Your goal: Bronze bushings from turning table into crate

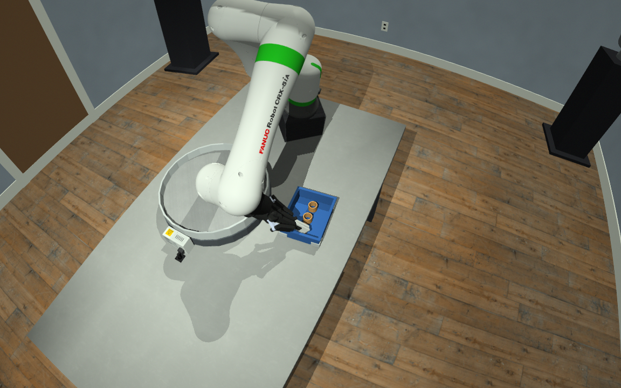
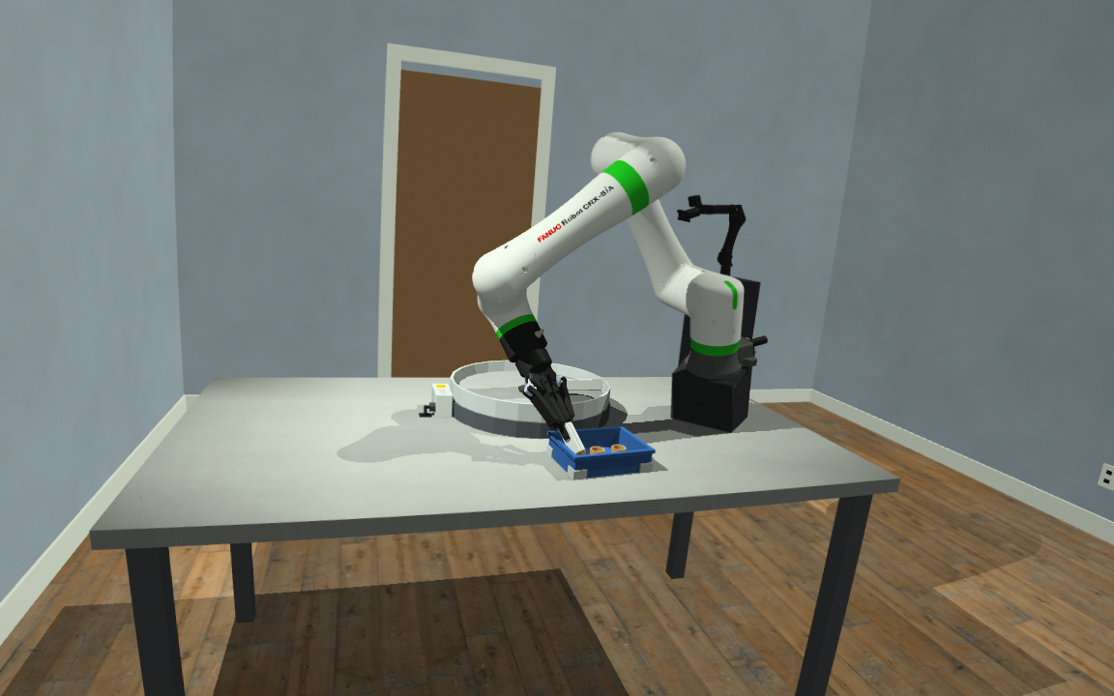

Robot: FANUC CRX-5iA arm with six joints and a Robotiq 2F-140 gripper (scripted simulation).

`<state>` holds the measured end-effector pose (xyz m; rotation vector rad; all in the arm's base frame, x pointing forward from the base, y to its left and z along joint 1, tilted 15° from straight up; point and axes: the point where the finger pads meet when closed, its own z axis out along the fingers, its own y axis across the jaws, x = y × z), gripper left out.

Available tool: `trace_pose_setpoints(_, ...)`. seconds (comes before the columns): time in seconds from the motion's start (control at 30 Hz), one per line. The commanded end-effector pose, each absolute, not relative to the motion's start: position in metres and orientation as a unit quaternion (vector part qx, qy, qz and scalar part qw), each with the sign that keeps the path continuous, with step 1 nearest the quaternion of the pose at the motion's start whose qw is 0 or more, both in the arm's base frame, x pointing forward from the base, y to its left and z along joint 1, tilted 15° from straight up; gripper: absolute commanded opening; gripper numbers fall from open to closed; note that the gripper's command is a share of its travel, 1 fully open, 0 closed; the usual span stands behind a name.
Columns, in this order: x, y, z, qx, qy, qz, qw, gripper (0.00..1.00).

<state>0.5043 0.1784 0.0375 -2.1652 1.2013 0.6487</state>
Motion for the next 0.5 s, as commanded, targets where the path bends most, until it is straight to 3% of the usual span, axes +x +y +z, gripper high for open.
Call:
trace_pose_setpoints(0.0, 0.5045, 0.1783, 0.0377, -0.810, 0.450, 0.243, 0.287, 0.00)
trace_pose_setpoints(0.43, 0.5045, 0.1783, 0.0377, -0.810, 0.450, 0.243, 0.287, 0.00)
trace_pose_setpoints(0.47, 0.5045, 0.1783, 0.0377, -0.810, 0.450, 0.243, 0.287, 0.07)
